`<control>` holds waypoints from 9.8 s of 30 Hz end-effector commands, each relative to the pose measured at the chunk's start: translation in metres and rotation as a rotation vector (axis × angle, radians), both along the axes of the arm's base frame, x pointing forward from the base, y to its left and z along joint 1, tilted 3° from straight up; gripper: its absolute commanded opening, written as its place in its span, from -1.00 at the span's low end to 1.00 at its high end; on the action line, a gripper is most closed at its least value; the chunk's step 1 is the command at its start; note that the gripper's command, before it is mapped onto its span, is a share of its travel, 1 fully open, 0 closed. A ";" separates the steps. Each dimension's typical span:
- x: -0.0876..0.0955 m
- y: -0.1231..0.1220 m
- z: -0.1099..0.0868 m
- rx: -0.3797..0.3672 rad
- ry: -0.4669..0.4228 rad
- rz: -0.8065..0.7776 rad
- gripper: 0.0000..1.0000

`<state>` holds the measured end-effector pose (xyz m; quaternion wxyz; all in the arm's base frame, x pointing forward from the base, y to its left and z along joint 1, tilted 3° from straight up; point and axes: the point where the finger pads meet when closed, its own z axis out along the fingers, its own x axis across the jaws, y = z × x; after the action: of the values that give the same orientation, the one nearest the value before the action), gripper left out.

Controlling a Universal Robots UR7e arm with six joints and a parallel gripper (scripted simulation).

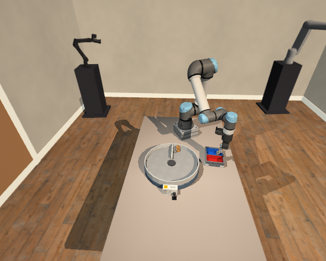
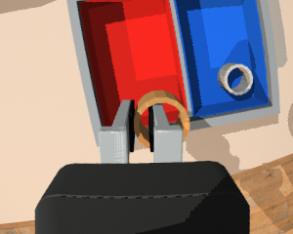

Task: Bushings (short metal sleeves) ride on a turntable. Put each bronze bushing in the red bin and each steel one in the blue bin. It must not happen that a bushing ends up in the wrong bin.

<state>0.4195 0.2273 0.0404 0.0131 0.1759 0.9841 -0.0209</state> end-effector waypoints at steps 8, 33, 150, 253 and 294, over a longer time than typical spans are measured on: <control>0.001 -0.001 -0.032 0.001 -0.002 0.000 -1.00; 0.002 -0.003 -0.065 0.001 -0.002 0.000 -1.00; 0.003 -0.004 -0.107 0.001 -0.002 0.000 -0.16; 0.003 -0.004 -0.094 0.001 -0.002 0.000 -0.16; 0.003 -0.003 -0.084 0.001 -0.002 0.000 -0.16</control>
<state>0.4222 0.2236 -0.0447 0.0134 0.1759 0.9841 -0.0208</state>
